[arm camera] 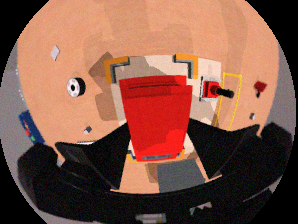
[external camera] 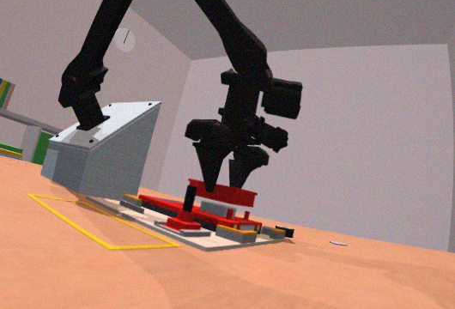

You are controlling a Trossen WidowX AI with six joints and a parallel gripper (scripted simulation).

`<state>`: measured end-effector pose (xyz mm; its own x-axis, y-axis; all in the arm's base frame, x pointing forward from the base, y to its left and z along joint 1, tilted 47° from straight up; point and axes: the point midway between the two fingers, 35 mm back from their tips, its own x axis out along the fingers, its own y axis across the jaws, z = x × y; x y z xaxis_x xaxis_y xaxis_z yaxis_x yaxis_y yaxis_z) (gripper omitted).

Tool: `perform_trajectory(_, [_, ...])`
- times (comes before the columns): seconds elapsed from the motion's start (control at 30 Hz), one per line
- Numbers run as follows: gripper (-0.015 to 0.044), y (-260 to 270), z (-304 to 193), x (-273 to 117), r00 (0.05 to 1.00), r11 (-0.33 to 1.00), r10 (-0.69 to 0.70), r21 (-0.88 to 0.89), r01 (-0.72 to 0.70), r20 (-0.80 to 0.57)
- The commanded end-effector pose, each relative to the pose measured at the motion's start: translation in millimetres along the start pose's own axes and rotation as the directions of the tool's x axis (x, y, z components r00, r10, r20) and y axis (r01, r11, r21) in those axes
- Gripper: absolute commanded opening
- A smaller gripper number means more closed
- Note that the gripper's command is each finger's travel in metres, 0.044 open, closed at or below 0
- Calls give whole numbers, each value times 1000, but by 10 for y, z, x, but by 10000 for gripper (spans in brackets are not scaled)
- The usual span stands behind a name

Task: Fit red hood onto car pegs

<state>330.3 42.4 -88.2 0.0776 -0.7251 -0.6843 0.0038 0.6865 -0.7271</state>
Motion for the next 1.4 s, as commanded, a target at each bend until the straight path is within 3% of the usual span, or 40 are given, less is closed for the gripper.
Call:
perform_trajectory(0.0, [0, -4, -5, 20, 1000, 1000, -4, -5, 4, 1])
perform_trajectory(1.37, [0, -4, 0, 202, 1000, 1000, -5, -5, 5, 1])
